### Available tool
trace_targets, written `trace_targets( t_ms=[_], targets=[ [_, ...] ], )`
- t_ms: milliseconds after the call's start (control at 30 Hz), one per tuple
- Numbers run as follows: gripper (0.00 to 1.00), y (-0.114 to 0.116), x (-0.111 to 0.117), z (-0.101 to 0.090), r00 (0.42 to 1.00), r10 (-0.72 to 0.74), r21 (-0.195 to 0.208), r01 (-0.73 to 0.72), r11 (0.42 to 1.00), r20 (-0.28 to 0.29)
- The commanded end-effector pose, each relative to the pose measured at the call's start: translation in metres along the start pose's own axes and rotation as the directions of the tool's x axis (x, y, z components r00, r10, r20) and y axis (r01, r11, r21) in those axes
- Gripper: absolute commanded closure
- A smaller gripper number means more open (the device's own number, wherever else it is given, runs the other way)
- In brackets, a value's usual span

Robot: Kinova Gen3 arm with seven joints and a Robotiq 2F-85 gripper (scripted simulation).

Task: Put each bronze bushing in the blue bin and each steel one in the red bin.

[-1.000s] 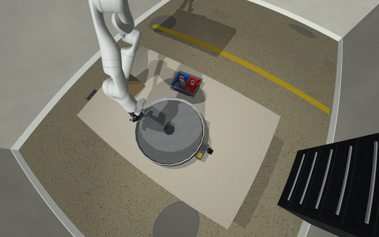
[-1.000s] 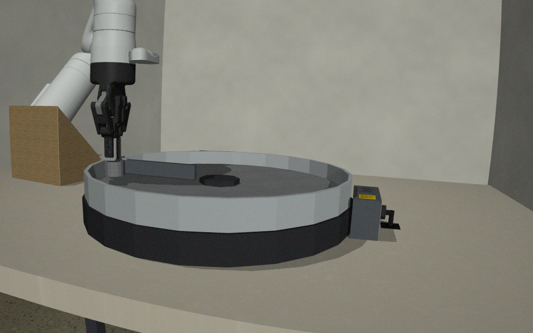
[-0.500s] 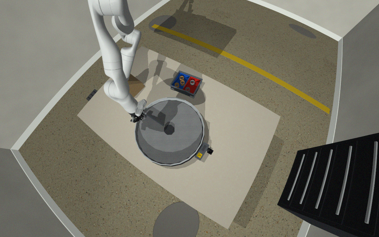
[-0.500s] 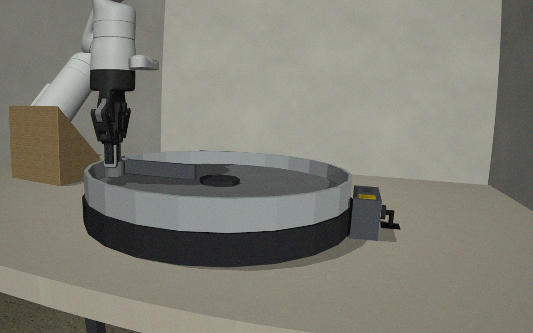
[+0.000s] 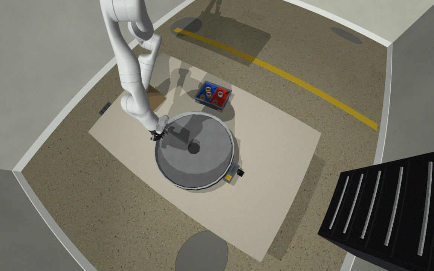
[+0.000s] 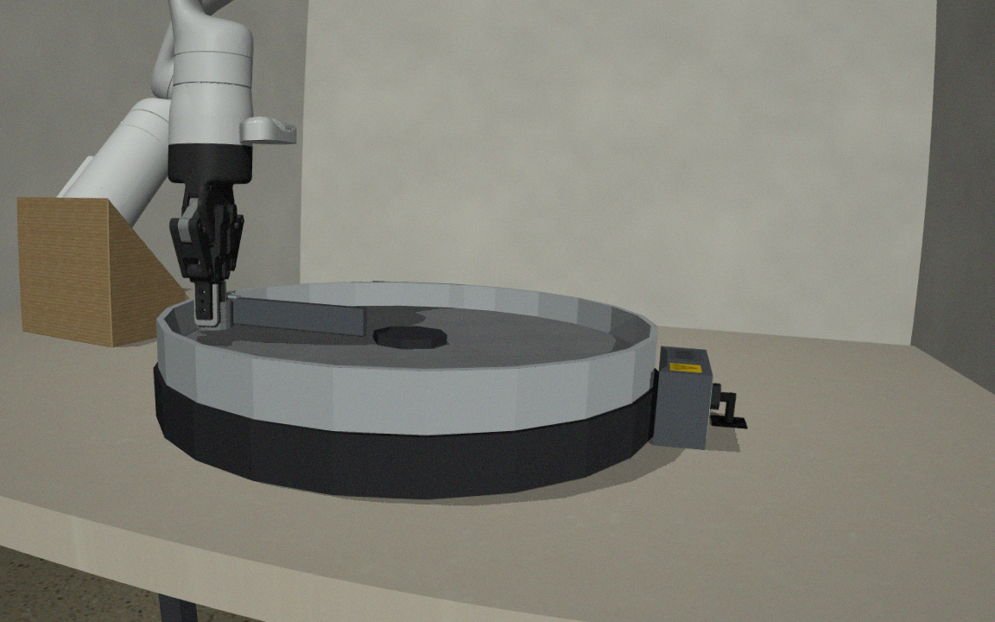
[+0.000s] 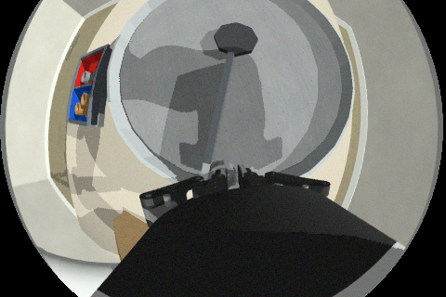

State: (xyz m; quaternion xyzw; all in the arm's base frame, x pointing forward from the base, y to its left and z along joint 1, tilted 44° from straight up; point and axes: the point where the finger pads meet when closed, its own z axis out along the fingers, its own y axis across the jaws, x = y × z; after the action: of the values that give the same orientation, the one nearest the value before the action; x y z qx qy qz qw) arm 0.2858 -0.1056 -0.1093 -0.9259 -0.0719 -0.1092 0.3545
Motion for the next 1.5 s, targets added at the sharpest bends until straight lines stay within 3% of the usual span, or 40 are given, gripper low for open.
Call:
trace_targets(
  t_ms=[0, 200, 233, 1467],
  targets=[
    [0.86, -0.0003, -0.0004, 0.0013, 1.000, 0.001, 0.002, -0.001, 1.000, 0.000],
    [0.86, -0.0003, -0.0004, 0.0013, 1.000, 0.001, 0.002, -0.001, 1.000, 0.000],
    [1.00, -0.0002, -0.0003, 0.0011, 1.000, 0.001, 0.001, -0.001, 1.000, 0.000],
    [1.00, 0.0002, -0.0003, 0.0010, 1.000, 0.001, 0.001, -0.001, 1.000, 0.000]
  ],
)
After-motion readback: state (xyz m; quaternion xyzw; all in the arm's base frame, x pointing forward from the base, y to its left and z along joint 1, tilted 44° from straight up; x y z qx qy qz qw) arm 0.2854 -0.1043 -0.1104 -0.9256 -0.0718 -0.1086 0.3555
